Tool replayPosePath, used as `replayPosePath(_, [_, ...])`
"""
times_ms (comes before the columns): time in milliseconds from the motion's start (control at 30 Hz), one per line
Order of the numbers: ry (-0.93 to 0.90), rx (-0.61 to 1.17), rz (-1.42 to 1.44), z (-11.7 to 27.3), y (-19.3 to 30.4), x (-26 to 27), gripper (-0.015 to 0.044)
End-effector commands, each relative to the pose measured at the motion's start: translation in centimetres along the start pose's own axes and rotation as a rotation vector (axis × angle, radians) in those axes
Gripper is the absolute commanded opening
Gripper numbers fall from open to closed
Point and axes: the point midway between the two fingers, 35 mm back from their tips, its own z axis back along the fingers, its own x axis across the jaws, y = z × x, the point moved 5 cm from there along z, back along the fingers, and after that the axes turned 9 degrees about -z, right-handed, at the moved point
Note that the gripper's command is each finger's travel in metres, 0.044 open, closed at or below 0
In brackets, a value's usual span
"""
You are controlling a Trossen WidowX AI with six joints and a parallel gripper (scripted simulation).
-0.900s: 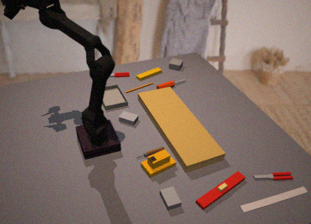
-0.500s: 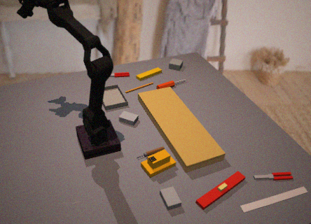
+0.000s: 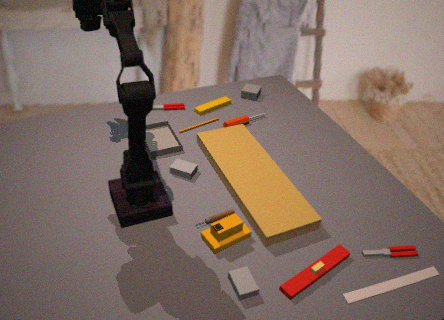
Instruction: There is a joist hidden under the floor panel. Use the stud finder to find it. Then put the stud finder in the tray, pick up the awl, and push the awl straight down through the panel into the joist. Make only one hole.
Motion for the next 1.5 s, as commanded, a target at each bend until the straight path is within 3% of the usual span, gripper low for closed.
replayPosePath(0, [-0.006,0.191,-0.252,1.7,5.4,0.7,0.044])
replayPosePath(400, [0.187,0.74,-0.871,10.7,17.6,2.8,0.044])
replayPosePath(767, [0.781,1.173,-1.573,25.0,25.7,6.4,0.044])
replayPosePath(1000, [1.389,1.324,-1.927,35.3,27.1,9.6,0.044])
replayPosePath(1167, [1.954,1.326,-2.085,42.6,26.1,12.4,0.044])
replayPosePath(1333, [2.625,1.193,-2.1,49.2,23.5,15.6,0.044])
replayPosePath(1467, [3.219,0.949,-1.944,53.8,20.3,18.3,0.044])
